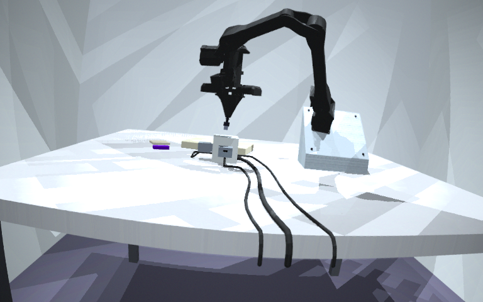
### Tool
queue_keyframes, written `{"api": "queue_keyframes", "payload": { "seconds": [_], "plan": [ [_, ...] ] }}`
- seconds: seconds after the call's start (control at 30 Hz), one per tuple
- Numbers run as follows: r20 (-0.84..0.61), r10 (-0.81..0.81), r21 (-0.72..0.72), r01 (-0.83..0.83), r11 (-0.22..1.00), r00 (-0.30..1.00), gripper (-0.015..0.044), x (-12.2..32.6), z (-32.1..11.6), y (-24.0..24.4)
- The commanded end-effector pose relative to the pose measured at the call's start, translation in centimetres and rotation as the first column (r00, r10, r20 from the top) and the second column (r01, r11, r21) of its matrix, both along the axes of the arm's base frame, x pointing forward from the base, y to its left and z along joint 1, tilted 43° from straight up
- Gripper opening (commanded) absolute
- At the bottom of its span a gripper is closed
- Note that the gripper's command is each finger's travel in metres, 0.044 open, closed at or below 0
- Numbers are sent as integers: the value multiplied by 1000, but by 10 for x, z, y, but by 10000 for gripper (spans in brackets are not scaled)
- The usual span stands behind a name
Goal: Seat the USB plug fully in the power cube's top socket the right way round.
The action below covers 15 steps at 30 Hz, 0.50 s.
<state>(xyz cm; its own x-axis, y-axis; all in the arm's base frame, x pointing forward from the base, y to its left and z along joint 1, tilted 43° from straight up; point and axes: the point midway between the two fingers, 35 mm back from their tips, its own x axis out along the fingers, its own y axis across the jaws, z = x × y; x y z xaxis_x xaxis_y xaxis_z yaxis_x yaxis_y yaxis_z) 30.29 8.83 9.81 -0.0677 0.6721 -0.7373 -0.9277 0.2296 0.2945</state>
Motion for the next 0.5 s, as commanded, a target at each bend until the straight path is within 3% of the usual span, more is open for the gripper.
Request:
{"api": "queue_keyframes", "payload": {
  "seconds": [0.0,0.47],
  "plan": [
    [-79,-89,-12,88,996,993,0,0,0,0],
    [-308,-350,-89,339,936,885,0,0,0,0]
  ]
}}
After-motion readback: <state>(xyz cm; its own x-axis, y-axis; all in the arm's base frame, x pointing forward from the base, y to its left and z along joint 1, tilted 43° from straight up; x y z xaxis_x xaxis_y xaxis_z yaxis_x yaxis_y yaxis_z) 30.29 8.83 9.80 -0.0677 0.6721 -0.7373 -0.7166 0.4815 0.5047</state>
